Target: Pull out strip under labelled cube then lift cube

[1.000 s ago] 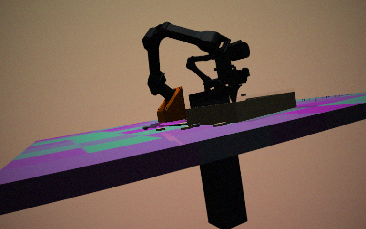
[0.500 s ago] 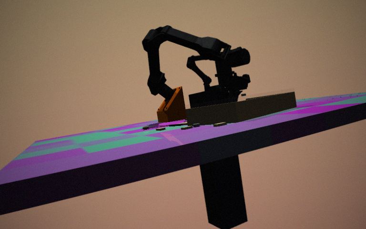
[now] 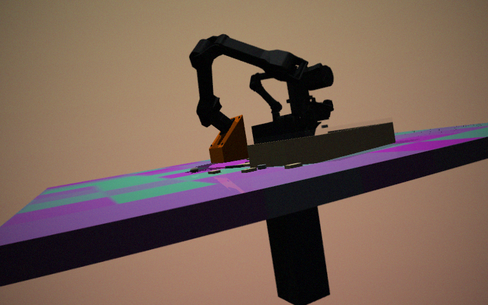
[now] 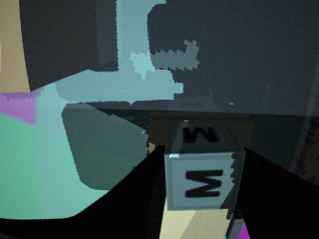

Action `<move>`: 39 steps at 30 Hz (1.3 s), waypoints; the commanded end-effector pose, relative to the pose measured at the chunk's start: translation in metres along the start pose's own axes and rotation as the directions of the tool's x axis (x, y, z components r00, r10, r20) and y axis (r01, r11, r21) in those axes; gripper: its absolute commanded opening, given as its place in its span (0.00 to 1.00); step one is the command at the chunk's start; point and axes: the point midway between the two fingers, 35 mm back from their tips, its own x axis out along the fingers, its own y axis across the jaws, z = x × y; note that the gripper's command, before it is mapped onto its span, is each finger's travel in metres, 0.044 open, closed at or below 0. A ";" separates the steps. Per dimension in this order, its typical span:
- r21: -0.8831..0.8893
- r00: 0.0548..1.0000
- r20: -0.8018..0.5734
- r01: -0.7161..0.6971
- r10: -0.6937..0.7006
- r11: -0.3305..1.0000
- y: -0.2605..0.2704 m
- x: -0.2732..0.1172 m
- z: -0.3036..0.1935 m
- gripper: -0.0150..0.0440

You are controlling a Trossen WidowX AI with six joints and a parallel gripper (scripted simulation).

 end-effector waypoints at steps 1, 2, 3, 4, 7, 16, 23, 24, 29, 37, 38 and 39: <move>0.000 1.000 0.000 0.000 0.000 1.000 0.000 0.000 0.000 0.42; 0.000 1.000 0.000 0.000 0.000 1.000 0.000 0.000 0.000 0.38; 0.000 1.000 0.000 0.000 0.000 1.000 0.000 0.000 0.000 0.33; 0.000 1.000 0.000 0.000 0.000 1.000 0.000 0.000 0.000 0.29; -0.001 1.000 -0.001 -0.001 0.001 1.000 0.002 -0.008 -0.009 0.25; -0.004 1.000 -0.004 0.000 0.000 1.000 0.010 -0.034 -0.044 0.25; -0.005 1.000 -0.006 0.001 -0.001 1.000 0.012 -0.042 -0.059 0.25; -0.005 1.000 -0.006 0.001 -0.001 1.000 0.013 -0.043 -0.059 0.25; -0.006 1.000 -0.007 0.001 -0.001 1.000 0.016 -0.043 -0.074 0.25; -0.007 1.000 -0.007 0.000 0.000 1.000 0.019 -0.044 -0.091 0.25; -0.007 1.000 -0.007 0.000 0.000 1.000 0.019 -0.047 -0.090 0.25; -0.007 1.000 -0.007 -0.001 0.000 1.000 0.019 -0.053 -0.090 0.25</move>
